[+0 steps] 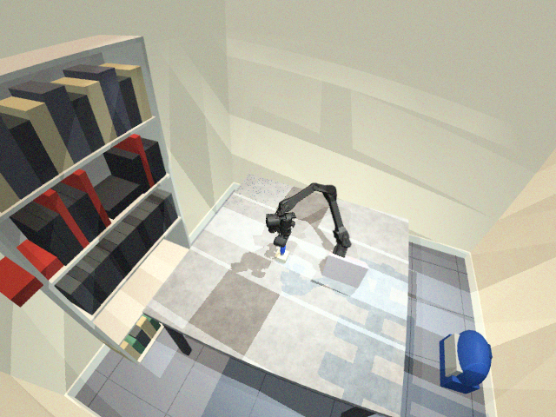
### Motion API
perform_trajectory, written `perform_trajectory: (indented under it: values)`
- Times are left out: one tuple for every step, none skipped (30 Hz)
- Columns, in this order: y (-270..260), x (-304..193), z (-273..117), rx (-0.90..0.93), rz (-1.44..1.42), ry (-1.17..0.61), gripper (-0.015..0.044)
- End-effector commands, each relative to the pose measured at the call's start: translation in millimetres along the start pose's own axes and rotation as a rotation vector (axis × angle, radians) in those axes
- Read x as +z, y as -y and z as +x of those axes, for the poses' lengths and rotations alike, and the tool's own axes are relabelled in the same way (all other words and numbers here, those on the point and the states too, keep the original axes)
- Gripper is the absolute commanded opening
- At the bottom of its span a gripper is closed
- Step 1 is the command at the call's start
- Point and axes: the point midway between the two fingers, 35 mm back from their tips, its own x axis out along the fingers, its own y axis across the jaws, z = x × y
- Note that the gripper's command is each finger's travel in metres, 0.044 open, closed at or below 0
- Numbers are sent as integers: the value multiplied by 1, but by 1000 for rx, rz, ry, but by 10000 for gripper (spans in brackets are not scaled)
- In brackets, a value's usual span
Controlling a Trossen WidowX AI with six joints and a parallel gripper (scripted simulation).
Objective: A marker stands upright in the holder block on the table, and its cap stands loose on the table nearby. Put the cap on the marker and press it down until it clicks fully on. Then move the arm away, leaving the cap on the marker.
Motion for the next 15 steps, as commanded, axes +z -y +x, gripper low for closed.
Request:
perform_trajectory:
  values:
    - [0, 0, 1, -3, -7, 1, 0]
    - [0, 0, 1, -3, -7, 1, 0]
    - [0, 0, 2, -3, -7, 1, 0]
    - [0, 0, 3, -3, -7, 1, 0]
    - [0, 0, 4, -4, -7, 1, 0]
    - [0, 0, 5, -4, -7, 1, 0]
    - [0, 0, 7, -4, -7, 1, 0]
    - [0, 0, 8, -4, -7, 1, 0]
    - [0, 0, 10, -4, -7, 1, 0]
    - [0, 0, 11, -4, -7, 1, 0]
    - [0, 0, 13, -4, -7, 1, 0]
    - [0, 0, 14, -4, -7, 1, 0]
    - [0, 0, 16, -4, -7, 1, 0]
    - [0, 0, 17, -4, -7, 1, 0]
    - [0, 0, 19, -4, -7, 1, 0]
